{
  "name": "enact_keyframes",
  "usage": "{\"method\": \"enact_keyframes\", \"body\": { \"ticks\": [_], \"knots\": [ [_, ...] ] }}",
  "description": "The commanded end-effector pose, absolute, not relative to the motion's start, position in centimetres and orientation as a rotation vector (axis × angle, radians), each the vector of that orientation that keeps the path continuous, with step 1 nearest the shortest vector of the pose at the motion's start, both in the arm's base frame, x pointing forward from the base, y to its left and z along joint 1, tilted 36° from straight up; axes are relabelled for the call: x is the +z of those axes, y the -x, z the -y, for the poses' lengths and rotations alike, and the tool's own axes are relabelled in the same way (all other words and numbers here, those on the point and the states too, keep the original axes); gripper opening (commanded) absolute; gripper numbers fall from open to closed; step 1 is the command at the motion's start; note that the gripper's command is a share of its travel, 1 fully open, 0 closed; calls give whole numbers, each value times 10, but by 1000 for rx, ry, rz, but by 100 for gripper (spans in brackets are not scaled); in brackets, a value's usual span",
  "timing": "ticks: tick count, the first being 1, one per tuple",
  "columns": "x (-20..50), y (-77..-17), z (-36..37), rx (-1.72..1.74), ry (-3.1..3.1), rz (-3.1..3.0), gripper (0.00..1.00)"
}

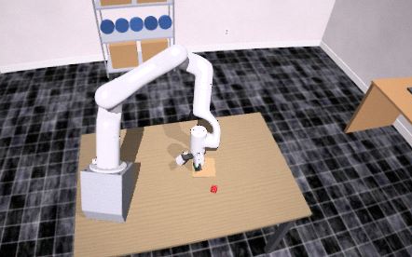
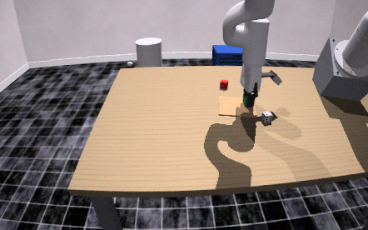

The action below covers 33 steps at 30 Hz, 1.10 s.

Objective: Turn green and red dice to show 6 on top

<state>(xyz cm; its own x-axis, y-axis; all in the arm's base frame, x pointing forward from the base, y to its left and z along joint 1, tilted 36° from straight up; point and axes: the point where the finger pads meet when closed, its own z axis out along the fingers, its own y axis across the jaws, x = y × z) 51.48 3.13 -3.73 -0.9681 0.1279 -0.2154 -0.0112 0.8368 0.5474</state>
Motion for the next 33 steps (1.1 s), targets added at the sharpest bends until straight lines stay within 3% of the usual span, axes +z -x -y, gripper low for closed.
{"method": "enact_keyframes", "body": {
  "ticks": [1,8,23,33],
  "knots": [
    [-37,-515,-31,828,-90,-2772,27],
    [-37,-515,-31,828,-90,-2772,27],
    [-37,-515,-31,828,-90,-2772,47],
    [-37,-515,-31,828,-90,-2772,47]
  ]
}}
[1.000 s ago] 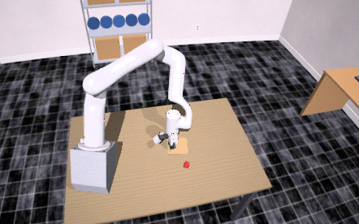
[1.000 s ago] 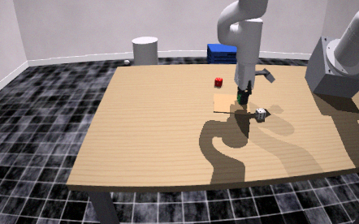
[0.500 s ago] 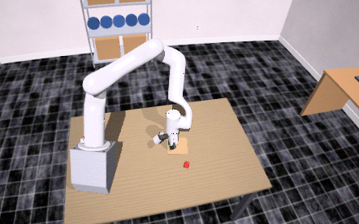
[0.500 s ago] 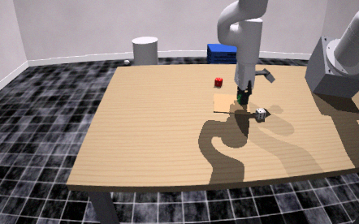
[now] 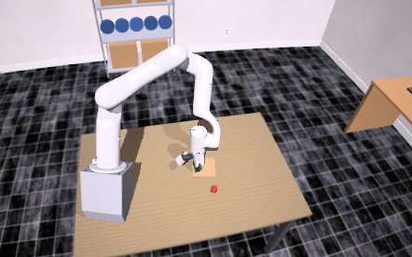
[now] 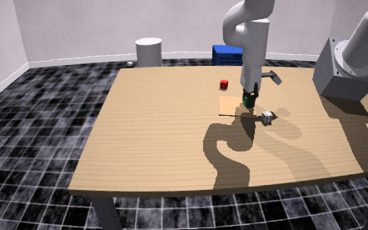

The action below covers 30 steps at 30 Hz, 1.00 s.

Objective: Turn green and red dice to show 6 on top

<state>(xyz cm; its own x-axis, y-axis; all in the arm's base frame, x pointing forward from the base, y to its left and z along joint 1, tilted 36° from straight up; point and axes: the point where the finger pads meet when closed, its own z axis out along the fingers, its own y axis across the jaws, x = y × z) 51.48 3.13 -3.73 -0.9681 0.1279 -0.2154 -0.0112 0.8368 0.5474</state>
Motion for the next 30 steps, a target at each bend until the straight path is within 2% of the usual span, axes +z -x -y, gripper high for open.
{"method": "enact_keyframes", "body": {
  "ticks": [1,30],
  "knots": [
    [-36,-515,-30,828,-90,-2772,47],
    [36,-493,17,828,-90,-2772,47]
  ]
}}
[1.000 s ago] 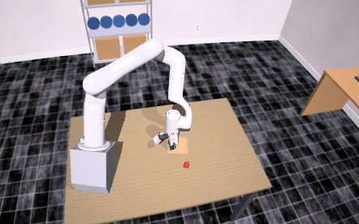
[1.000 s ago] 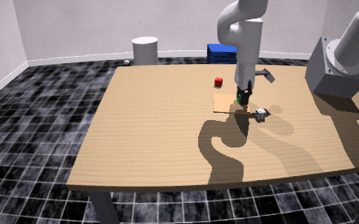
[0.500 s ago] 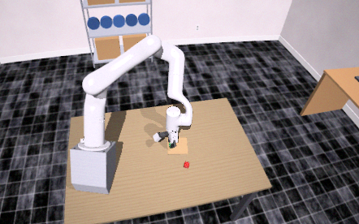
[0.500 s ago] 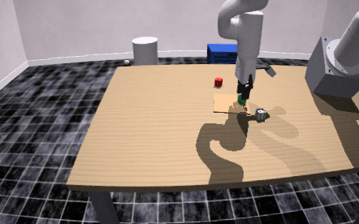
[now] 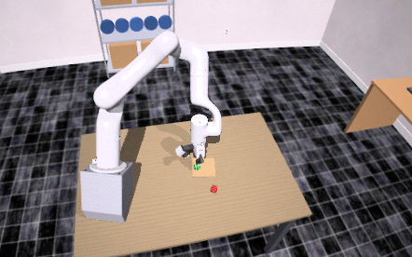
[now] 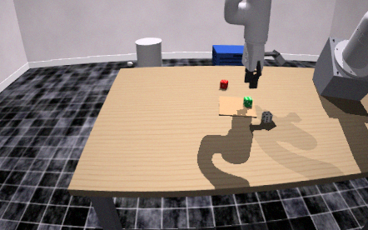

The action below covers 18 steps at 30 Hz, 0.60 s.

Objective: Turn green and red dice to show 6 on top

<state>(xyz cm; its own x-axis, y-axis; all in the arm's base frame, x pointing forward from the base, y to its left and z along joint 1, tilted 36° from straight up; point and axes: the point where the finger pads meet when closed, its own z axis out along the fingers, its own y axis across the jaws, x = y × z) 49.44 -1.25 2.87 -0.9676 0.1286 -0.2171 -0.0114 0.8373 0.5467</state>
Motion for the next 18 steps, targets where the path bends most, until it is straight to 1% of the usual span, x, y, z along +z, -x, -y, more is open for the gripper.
{"method": "enact_keyframes", "body": {
  "ticks": [1,2,3,18],
  "knots": [
    [36,-493,17,828,-90,-2772,47],
    [36,-493,17,828,-90,-2772,47],
    [36,-493,17,828,-90,-2772,100],
    [36,-493,17,828,-90,-2772,100]
  ]
}}
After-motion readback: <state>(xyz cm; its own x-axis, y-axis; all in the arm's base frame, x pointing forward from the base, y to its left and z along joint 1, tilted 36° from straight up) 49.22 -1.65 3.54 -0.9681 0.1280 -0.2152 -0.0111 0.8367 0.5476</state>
